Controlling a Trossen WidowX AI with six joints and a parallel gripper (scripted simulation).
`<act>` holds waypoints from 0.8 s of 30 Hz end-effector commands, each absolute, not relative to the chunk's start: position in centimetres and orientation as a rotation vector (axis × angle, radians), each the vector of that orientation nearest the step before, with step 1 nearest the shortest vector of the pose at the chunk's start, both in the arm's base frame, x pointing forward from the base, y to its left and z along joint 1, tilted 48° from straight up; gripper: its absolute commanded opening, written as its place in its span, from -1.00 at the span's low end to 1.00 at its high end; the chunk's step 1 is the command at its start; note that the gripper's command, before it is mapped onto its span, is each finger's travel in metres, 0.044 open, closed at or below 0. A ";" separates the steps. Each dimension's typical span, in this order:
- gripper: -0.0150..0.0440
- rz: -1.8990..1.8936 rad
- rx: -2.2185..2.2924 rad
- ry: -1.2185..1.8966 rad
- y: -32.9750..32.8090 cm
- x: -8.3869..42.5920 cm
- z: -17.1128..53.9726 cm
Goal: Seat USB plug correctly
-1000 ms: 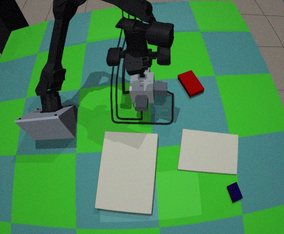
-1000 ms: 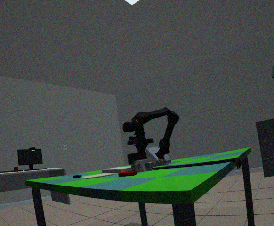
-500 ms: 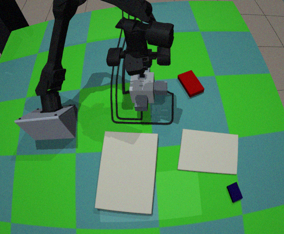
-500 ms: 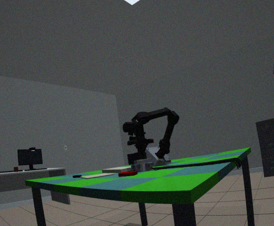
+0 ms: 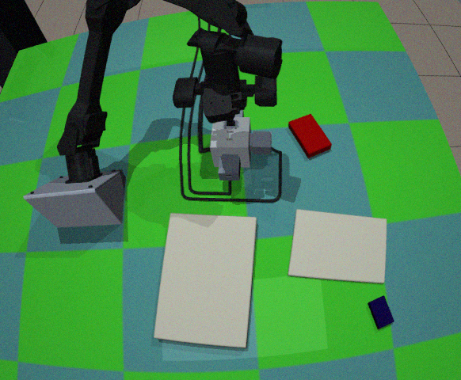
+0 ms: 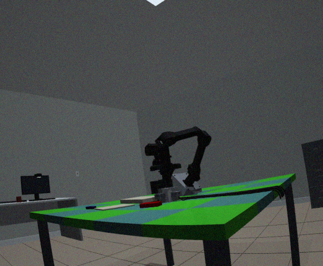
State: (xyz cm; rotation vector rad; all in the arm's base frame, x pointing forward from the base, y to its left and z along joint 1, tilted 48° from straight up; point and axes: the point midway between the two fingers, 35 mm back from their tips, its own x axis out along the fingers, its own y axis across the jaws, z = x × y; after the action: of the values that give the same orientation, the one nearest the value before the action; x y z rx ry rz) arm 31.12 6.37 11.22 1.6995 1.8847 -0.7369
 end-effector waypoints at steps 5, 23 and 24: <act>-0.49 -0.737 1.698 1.893 6.7 31.0 11.1; -0.17 -0.738 1.700 1.885 6.4 31.1 11.2; -0.17 -0.738 1.700 1.885 6.4 31.1 11.2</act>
State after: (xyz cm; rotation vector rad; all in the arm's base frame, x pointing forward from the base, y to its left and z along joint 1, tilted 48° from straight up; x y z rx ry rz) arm 31.11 6.38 11.21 1.6997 1.8849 -0.7381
